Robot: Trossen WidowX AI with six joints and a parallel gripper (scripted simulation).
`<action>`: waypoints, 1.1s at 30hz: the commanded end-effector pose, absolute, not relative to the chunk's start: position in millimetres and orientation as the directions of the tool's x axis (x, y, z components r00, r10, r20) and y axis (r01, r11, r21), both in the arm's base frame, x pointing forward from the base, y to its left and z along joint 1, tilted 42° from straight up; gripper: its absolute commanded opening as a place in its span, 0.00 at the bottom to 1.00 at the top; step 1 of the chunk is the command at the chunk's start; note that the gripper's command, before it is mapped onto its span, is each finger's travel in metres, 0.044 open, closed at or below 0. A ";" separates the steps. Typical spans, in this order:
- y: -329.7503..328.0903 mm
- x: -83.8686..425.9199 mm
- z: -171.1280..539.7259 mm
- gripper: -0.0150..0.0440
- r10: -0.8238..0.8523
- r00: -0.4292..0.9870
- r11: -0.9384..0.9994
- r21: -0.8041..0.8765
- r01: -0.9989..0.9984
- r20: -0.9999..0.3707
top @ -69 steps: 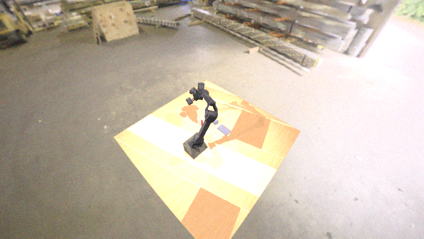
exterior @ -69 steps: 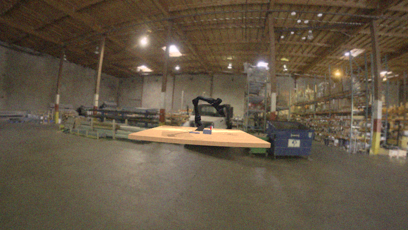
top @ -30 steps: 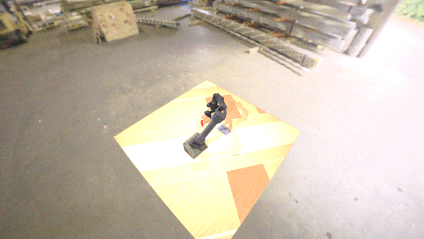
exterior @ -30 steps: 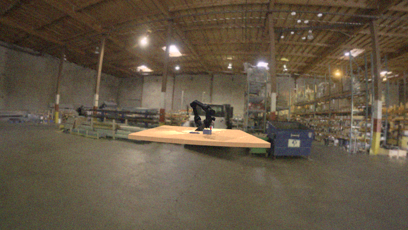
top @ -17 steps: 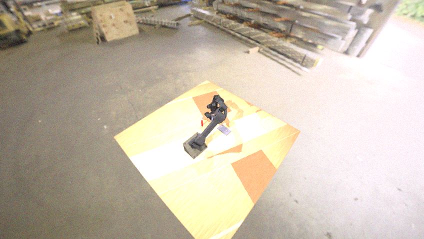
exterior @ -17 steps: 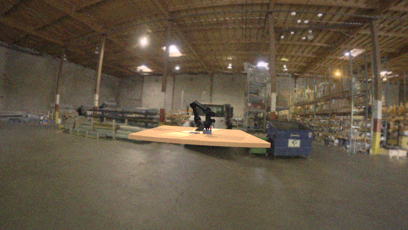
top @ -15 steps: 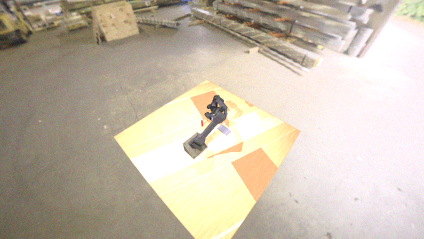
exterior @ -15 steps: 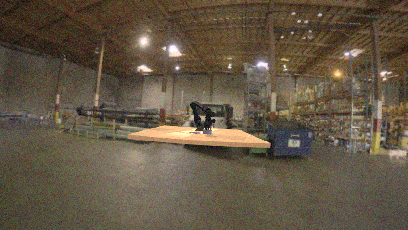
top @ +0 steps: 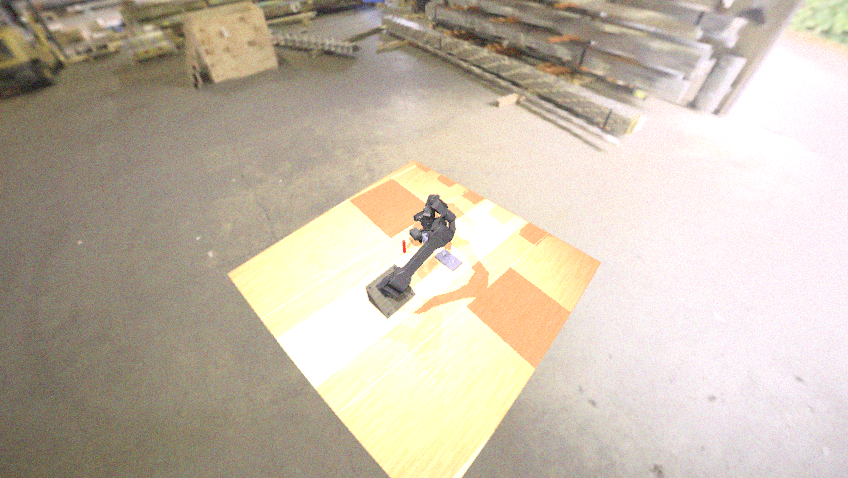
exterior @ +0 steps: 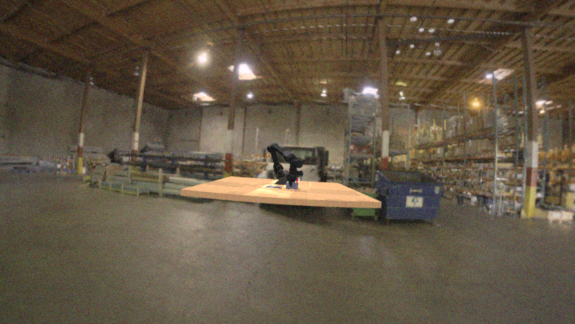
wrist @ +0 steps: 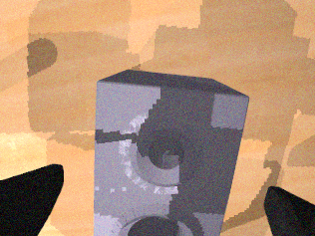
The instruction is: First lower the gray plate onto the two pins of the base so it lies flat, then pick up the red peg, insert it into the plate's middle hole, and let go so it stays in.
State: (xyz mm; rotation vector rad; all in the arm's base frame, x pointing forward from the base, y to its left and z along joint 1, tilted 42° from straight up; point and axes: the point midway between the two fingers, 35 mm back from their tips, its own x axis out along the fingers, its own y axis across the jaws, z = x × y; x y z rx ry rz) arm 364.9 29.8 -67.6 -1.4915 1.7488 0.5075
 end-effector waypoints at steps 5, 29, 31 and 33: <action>19.5 361.2 -77.4 1.00 -0.655 -0.027 0.235 -0.169 -0.957 -0.755; 18.8 361.1 -78.1 0.32 -0.655 -0.028 0.235 -0.169 -0.957 -0.755; 18.8 361.1 -78.1 0.30 -0.655 -0.028 0.235 -0.169 -0.957 -0.755; 18.8 361.1 -78.1 0.27 -0.655 -0.028 0.235 -0.169 -0.957 -0.755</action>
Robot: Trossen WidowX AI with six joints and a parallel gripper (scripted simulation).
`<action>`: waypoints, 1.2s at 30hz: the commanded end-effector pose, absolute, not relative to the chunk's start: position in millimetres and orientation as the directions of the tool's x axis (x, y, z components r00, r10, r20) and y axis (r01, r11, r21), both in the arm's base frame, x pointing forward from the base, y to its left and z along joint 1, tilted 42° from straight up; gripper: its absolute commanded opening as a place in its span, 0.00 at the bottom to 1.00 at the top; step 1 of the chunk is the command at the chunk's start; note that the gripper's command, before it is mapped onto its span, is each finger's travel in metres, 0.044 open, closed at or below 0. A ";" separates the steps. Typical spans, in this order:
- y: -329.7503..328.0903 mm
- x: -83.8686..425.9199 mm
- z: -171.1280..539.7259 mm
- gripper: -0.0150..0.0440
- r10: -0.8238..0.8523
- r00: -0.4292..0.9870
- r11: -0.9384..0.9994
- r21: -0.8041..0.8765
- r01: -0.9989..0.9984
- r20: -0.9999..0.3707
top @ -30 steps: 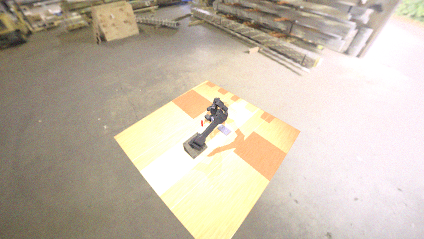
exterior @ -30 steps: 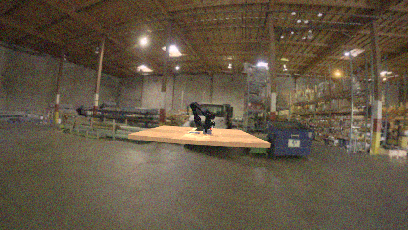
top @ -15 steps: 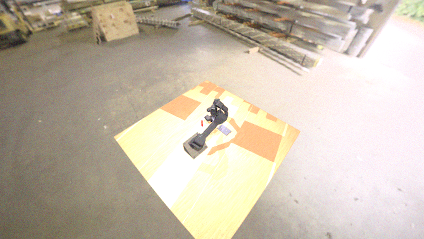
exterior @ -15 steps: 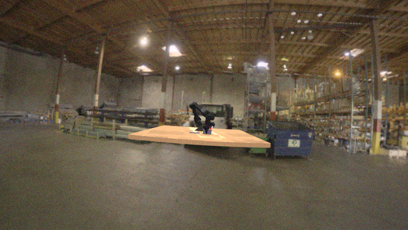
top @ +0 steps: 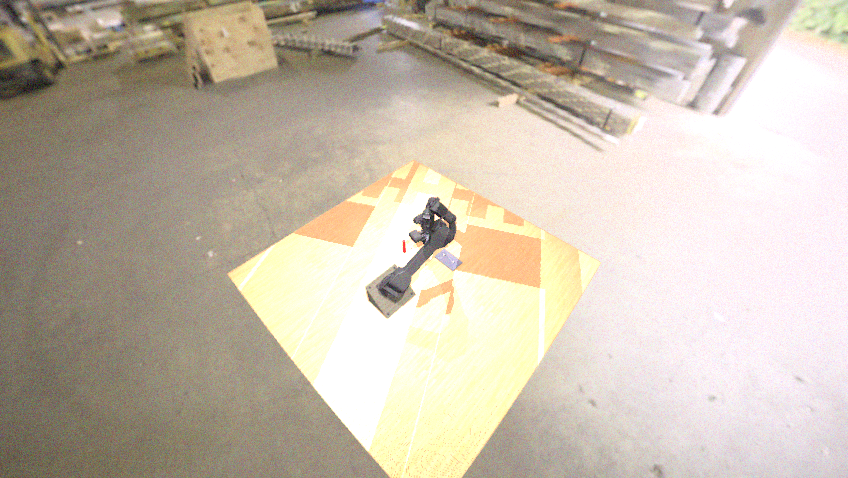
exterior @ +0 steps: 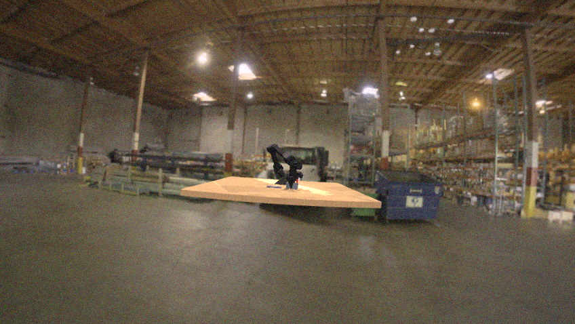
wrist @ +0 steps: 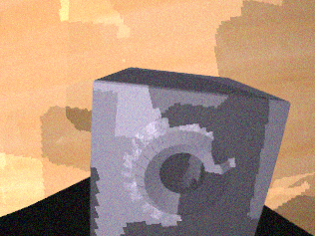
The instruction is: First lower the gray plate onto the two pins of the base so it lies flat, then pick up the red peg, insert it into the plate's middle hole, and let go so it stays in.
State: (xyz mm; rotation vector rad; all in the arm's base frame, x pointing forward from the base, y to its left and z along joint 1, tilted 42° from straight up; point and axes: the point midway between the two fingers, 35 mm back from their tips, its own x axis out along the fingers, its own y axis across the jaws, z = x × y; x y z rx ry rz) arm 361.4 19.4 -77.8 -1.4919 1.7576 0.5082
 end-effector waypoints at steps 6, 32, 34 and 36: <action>18.8 361.1 -78.1 0.25 -0.655 -0.028 0.235 -0.169 -0.957 -0.755; 57.6 368.6 -32.3 0.25 -0.650 -0.027 0.235 -0.168 -0.957 -0.759; 61.5 368.7 -27.3 0.25 -0.650 -0.027 0.235 -0.168 -0.957 -0.759; 65.3 368.7 -22.2 0.25 -0.650 -0.027 0.235 -0.167 -0.957 -0.760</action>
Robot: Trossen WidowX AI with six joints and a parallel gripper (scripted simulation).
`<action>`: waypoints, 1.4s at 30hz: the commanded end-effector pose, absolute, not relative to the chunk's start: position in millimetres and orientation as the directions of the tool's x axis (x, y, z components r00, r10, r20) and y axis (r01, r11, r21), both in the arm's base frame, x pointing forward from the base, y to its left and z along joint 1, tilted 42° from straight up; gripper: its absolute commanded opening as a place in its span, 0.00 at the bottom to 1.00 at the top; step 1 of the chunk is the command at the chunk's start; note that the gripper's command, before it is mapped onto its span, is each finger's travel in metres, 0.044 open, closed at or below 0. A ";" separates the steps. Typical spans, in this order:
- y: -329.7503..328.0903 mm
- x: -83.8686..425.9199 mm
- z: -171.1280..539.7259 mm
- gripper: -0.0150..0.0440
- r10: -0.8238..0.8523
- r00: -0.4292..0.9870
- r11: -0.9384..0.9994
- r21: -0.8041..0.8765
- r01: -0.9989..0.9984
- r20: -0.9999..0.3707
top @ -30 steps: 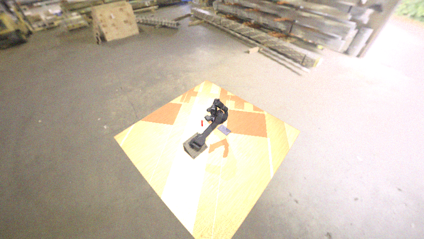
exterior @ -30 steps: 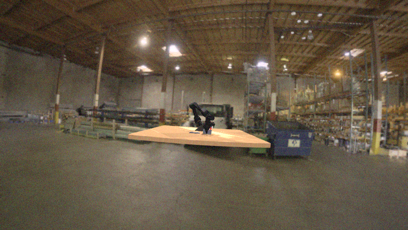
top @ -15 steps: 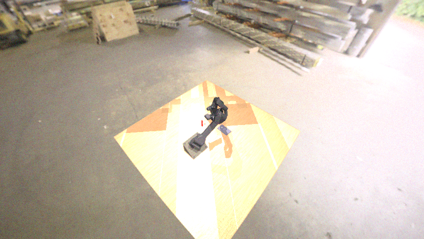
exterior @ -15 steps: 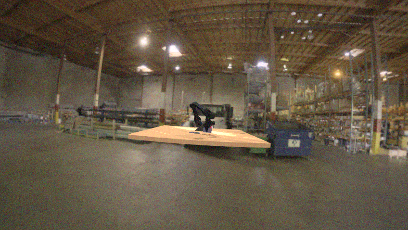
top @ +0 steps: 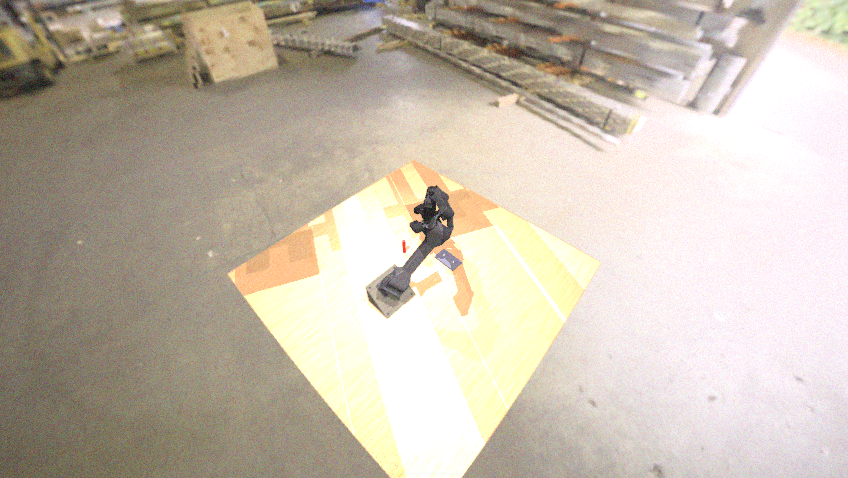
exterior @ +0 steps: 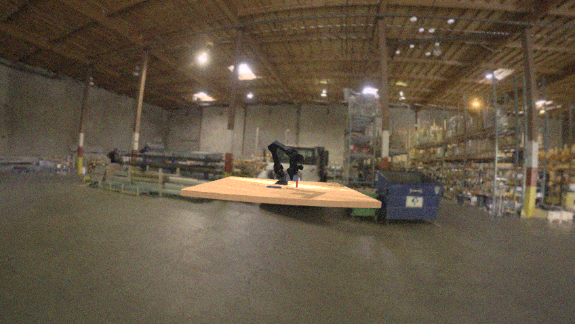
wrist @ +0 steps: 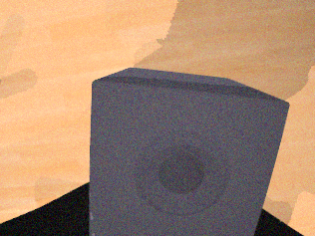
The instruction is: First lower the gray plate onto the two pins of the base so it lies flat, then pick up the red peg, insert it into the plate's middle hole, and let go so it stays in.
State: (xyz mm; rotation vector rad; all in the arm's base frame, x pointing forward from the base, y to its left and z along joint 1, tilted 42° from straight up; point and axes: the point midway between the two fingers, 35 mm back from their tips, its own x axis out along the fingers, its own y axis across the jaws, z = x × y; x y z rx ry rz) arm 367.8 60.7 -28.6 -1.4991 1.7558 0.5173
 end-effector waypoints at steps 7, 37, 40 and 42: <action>78.6 367.7 -4.0 0.25 -0.650 -0.027 0.236 -0.167 -0.957 -0.760; 53.7 365.5 39.4 0.25 -0.644 -0.027 0.191 -0.127 -0.973 -0.764; 44.0 365.2 41.2 0.25 -0.644 -0.027 0.182 -0.119 -0.976 -0.765; 37.6 364.8 42.5 0.25 -0.644 -0.026 0.176 -0.115 -0.978 -0.765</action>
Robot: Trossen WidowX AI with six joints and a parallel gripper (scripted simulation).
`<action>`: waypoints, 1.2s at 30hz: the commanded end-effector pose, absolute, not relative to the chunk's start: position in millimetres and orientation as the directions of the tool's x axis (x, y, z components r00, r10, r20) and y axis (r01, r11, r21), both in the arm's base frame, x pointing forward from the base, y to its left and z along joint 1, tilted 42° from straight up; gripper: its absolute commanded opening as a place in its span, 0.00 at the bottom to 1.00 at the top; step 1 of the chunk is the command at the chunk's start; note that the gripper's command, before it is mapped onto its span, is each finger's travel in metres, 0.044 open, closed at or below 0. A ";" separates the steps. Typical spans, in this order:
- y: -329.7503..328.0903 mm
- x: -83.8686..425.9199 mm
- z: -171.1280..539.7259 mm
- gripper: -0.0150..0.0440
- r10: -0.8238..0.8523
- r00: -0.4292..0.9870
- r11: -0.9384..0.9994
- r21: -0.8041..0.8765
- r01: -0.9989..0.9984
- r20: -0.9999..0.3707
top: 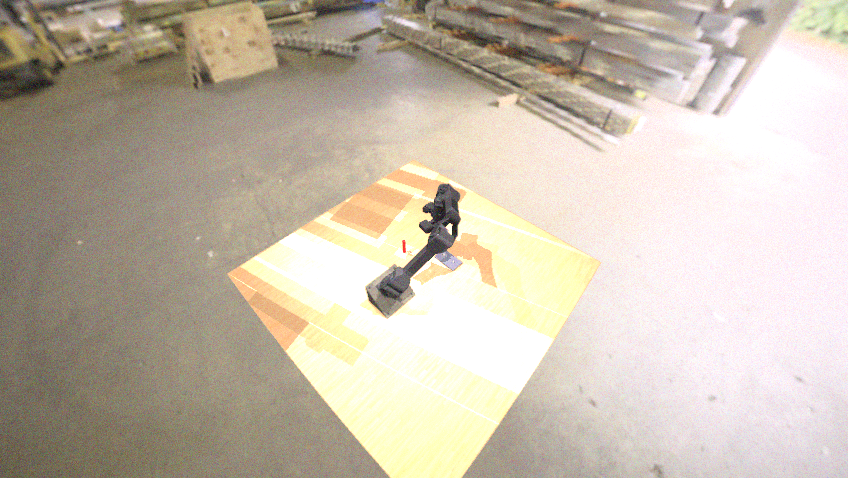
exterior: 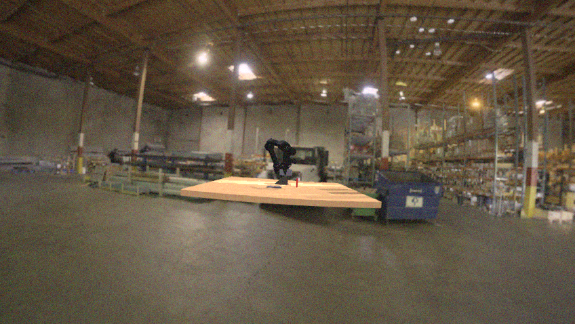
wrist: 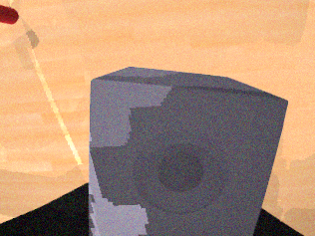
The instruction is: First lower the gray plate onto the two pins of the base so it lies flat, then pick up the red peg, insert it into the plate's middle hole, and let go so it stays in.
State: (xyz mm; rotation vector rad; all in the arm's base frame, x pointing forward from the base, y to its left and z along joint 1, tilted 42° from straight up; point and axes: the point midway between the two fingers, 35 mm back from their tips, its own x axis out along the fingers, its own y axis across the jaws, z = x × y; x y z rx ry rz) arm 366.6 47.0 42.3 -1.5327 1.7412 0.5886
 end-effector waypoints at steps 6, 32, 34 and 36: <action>18.4 362.8 46.1 0.25 -0.644 -0.026 0.158 -0.100 -0.982 -0.764; -57.0 341.2 59.3 0.25 -0.659 -0.030 0.087 -0.037 -0.996 -0.751; -57.0 341.3 59.2 0.25 -0.659 -0.030 0.087 -0.037 -0.996 -0.751; -57.1 341.2 59.1 0.25 -0.659 -0.030 0.087 -0.037 -0.996 -0.751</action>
